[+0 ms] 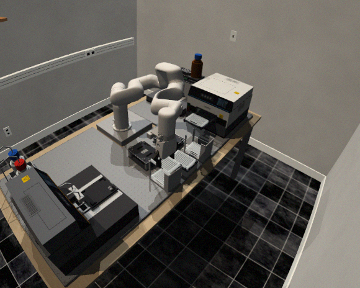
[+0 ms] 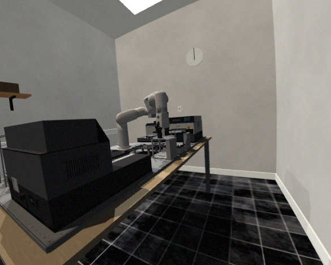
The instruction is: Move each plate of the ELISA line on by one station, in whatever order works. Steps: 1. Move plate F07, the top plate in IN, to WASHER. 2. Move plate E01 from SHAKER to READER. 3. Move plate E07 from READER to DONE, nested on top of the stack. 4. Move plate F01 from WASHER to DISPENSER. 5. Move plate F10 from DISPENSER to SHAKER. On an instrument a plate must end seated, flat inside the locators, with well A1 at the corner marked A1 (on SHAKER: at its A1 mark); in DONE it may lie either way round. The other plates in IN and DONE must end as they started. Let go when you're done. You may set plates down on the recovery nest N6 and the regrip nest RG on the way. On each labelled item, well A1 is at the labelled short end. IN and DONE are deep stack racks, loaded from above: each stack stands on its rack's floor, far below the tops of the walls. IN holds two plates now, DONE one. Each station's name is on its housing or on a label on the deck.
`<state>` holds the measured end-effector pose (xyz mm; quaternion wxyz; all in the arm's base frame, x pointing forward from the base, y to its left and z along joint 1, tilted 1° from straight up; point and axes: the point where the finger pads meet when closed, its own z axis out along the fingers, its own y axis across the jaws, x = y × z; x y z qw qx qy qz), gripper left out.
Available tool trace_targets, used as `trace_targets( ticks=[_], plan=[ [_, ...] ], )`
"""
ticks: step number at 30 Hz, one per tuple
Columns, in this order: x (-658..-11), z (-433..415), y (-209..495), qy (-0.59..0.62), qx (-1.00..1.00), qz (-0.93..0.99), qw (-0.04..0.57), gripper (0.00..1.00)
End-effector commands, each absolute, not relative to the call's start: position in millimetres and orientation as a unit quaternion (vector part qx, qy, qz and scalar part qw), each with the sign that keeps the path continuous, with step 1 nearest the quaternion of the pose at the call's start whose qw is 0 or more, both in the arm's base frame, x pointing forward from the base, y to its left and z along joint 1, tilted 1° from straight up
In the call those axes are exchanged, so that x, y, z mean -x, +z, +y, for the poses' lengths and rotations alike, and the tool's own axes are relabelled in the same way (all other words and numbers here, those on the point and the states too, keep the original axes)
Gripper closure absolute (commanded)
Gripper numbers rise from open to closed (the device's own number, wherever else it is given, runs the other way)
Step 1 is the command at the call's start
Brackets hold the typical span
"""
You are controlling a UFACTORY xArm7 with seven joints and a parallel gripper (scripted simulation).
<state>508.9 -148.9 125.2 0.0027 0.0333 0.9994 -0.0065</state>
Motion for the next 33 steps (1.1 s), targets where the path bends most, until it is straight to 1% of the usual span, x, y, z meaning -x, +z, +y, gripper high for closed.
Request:
trace_targets(
  ticks=[1,33],
  plan=[
    [-510,-149,129,-0.007,-0.033,0.999,0.004,1.00],
    [-509,-149,158,-0.007,-0.033,0.999,0.004,1.00]
  ],
)
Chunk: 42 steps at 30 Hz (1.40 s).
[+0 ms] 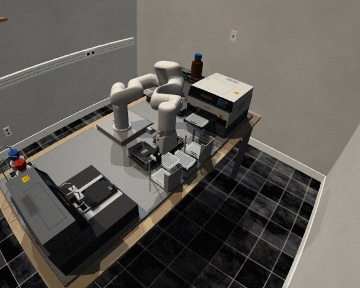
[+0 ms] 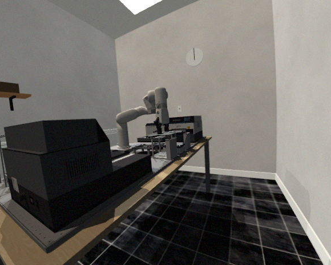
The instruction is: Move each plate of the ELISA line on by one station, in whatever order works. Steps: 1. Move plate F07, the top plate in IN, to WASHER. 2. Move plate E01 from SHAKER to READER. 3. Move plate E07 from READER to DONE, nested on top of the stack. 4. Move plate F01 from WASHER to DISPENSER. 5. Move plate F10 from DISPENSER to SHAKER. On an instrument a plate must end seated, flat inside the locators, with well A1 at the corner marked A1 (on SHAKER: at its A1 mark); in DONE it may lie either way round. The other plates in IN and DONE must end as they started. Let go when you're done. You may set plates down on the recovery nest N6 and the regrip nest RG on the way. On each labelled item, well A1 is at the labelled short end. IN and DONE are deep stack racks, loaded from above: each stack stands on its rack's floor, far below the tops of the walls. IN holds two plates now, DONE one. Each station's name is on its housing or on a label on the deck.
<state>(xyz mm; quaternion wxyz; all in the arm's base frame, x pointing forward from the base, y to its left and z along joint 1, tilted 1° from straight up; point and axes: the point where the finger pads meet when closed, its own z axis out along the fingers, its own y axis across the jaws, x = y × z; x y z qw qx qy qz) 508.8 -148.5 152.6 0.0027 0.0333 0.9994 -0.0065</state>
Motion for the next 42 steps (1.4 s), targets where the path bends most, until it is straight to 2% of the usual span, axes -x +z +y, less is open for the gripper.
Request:
trace_targets(
  ticks=[1,42],
  plan=[
    [-509,-149,158,-0.007,-0.033,0.999,0.004,1.00],
    [-509,-148,203,-0.007,-0.033,0.999,0.004,1.00]
  ],
)
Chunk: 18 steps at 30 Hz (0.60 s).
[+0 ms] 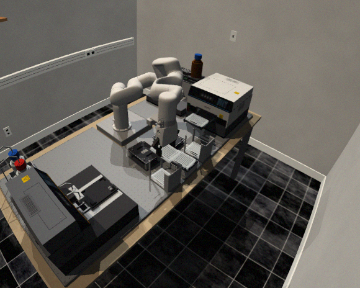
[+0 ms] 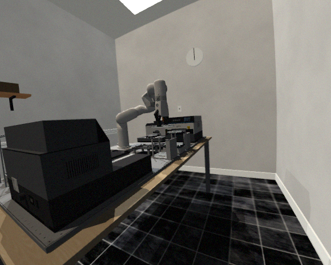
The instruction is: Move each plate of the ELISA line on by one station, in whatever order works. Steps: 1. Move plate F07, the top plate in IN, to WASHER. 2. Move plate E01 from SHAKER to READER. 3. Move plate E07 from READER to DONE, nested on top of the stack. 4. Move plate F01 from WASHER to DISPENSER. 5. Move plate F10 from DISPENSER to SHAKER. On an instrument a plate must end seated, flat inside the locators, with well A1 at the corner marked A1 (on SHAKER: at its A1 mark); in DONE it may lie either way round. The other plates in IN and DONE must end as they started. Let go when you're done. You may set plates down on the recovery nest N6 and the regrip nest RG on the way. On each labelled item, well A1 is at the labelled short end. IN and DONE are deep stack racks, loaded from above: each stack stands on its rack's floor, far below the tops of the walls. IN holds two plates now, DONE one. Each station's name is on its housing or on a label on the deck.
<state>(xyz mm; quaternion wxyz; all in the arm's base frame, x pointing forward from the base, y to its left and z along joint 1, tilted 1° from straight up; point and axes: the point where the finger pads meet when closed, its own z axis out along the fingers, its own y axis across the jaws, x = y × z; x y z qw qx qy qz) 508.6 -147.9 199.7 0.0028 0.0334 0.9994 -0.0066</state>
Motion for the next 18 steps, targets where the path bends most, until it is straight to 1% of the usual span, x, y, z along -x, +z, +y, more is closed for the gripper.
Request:
trace_targets(
  ticks=[1,10,18],
  plan=[
    [-509,-148,203,-0.007,-0.033,0.999,0.004,1.00],
    [-505,-154,203,-0.007,-0.045,0.999,0.004,1.00],
    [-489,-175,203,-0.007,-0.092,0.996,0.005,1.00]
  ],
)
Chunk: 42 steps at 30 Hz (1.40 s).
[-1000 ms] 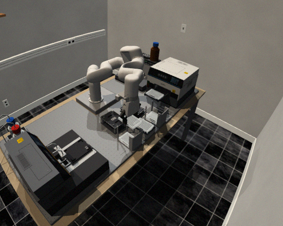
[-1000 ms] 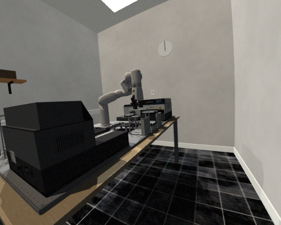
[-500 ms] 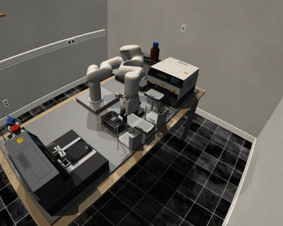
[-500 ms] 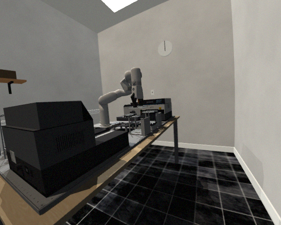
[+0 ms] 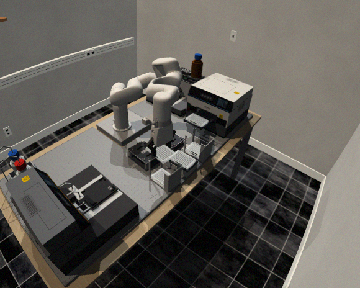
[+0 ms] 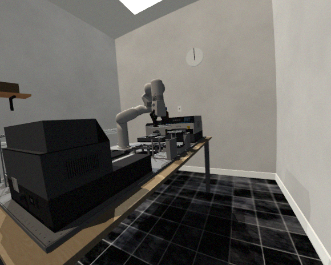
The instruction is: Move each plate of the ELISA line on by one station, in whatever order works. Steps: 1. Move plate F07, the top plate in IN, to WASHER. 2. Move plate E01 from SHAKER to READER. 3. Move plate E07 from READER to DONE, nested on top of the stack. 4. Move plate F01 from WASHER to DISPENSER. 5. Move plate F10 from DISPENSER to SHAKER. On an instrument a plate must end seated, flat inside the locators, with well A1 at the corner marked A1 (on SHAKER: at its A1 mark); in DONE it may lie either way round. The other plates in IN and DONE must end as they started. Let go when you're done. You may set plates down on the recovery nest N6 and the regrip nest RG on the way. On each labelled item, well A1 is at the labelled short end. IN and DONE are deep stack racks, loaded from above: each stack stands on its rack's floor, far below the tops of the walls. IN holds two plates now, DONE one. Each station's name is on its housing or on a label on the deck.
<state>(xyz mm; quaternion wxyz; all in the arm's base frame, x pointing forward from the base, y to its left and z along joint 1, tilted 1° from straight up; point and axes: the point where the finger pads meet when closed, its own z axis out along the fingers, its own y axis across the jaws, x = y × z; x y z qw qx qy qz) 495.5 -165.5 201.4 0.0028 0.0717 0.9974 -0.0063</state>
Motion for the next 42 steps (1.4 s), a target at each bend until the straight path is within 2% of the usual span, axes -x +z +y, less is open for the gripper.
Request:
trace_targets(
  ticks=[1,42],
  plan=[
    [-487,-178,203,-0.007,-0.097,0.995,0.005,1.00],
    [-418,-271,204,-0.006,-0.303,0.953,0.006,1.00]
  ],
)
